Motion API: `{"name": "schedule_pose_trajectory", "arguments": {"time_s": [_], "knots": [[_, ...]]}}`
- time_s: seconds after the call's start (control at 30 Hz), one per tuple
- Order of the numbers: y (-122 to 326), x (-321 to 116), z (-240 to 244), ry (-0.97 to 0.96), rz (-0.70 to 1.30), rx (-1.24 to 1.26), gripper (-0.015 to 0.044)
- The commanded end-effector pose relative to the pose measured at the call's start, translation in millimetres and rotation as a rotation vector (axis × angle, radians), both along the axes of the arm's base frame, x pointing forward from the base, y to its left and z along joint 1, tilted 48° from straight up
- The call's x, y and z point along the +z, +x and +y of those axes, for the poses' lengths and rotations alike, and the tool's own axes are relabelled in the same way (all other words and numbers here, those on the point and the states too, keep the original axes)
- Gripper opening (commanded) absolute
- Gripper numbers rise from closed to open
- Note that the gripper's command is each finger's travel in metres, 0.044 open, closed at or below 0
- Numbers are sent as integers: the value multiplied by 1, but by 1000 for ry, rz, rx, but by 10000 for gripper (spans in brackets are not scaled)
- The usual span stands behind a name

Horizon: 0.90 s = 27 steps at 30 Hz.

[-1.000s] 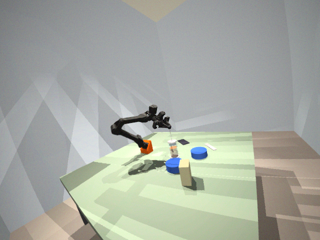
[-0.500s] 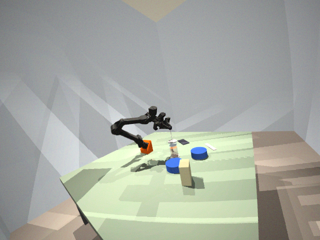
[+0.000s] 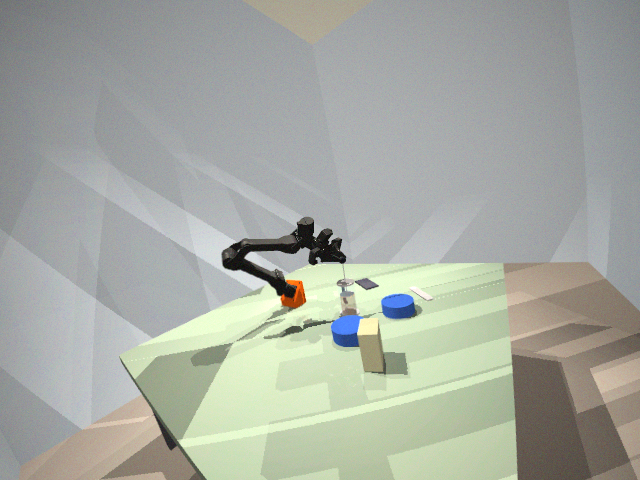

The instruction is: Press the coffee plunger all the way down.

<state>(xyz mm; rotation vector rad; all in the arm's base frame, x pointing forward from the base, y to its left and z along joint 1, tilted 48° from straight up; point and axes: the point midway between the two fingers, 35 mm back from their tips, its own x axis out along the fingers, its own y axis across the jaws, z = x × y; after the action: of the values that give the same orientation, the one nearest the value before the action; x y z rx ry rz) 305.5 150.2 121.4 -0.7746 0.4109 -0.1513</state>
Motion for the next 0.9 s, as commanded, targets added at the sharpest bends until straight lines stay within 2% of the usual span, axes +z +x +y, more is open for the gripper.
{"name": "schedule_pose_trajectory", "arguments": {"time_s": [0.0,0.87], "knots": [[0,-22,-19,-40,42,-27,116],[12,-42,-46,-46,33,-24,116]]}}
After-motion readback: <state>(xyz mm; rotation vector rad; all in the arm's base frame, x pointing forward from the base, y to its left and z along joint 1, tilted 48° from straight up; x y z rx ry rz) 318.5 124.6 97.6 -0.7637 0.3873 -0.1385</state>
